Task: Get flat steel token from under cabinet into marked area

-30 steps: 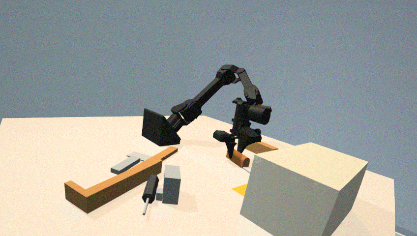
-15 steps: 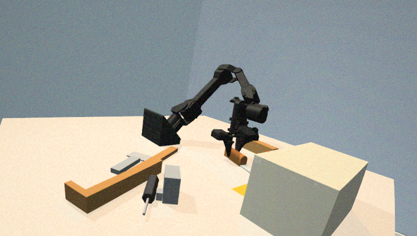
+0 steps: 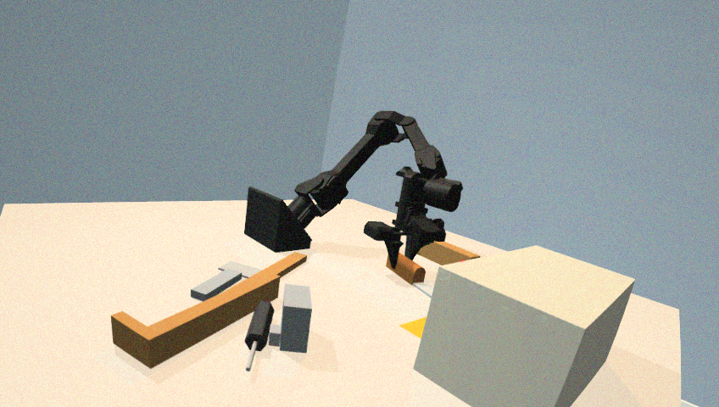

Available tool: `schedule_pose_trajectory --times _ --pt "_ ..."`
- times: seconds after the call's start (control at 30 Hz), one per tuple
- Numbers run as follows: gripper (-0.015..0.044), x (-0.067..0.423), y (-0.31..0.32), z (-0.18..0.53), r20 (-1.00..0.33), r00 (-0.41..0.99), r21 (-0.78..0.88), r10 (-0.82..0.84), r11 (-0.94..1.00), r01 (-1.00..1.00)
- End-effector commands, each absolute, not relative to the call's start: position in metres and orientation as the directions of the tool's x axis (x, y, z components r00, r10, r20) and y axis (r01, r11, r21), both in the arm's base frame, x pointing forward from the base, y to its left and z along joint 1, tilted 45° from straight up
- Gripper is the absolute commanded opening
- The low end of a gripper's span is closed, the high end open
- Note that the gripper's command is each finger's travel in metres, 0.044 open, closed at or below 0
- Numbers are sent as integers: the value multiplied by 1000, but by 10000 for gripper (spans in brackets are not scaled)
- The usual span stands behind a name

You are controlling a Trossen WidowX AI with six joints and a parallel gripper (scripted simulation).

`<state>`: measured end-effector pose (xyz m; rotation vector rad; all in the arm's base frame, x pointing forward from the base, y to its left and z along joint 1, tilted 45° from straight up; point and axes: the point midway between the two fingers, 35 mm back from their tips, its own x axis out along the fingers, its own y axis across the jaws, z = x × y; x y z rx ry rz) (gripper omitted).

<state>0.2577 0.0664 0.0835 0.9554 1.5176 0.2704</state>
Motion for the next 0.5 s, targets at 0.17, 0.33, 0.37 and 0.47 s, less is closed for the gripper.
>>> schedule_pose_trajectory --times 0.17,0.33,0.37,0.47 --pt "26 256 71 90 -714 101 666 693 627 405" --pt "158 256 71 89 -714 100 665 693 627 405" --pt "184 256 71 89 -714 100 665 693 627 405" --pt "200 256 71 89 -714 100 666 693 627 405"
